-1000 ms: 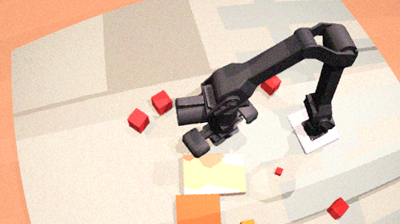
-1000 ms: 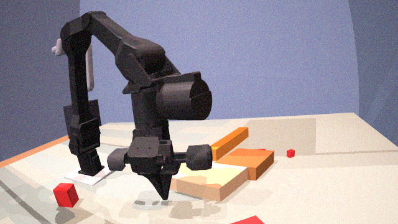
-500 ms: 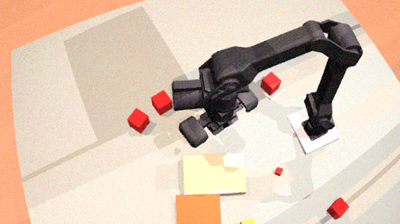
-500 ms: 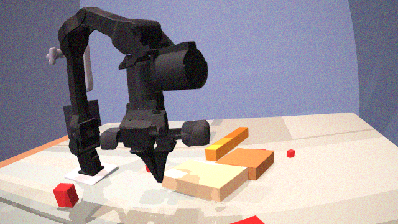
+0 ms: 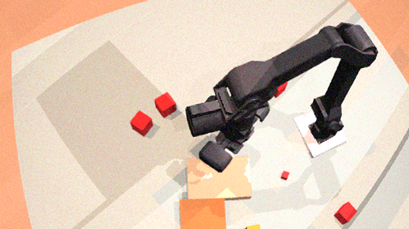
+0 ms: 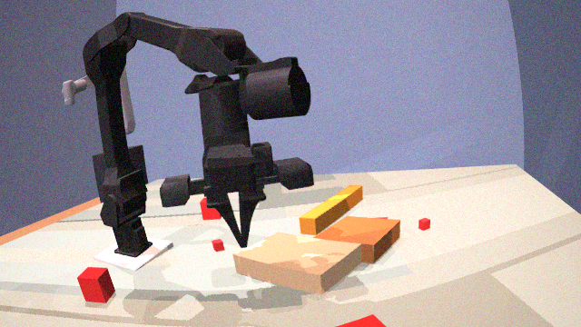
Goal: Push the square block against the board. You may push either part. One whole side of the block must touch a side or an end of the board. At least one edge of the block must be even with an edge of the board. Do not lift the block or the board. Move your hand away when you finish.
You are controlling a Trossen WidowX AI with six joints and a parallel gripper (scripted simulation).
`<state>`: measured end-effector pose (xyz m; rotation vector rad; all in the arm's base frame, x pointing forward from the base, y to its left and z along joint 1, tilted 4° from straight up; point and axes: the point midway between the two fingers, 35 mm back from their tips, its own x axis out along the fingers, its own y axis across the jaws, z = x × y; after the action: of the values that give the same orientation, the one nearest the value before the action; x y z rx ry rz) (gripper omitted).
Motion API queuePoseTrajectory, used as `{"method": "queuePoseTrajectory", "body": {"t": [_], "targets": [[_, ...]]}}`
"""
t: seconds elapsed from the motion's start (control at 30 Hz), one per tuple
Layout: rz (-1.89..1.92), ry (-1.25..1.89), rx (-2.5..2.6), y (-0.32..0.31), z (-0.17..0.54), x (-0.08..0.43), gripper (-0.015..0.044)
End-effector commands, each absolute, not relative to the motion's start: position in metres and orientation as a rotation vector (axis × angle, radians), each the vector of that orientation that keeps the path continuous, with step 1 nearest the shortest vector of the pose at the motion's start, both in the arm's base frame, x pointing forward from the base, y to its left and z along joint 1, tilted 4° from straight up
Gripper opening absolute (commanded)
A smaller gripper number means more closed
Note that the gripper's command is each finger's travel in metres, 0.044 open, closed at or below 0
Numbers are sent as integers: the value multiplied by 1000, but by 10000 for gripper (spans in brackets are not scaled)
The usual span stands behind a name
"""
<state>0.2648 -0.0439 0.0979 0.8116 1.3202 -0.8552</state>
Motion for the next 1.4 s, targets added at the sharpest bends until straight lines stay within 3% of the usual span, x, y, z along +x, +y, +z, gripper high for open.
{"method": "queuePoseTrajectory", "body": {"t": [0.0, 0.6, 0.8, 0.97, 1.37], "targets": [[-761, 1358, 715, -25, 98, 259, 0], [-341, 1495, 262, 46, 93, 224, 0], [-337, 1496, 258, 46, 91, 224, 0], [-337, 1496, 258, 43, 40, 225, 0], [-337, 1496, 257, 40, 39, 233, 0]]}}
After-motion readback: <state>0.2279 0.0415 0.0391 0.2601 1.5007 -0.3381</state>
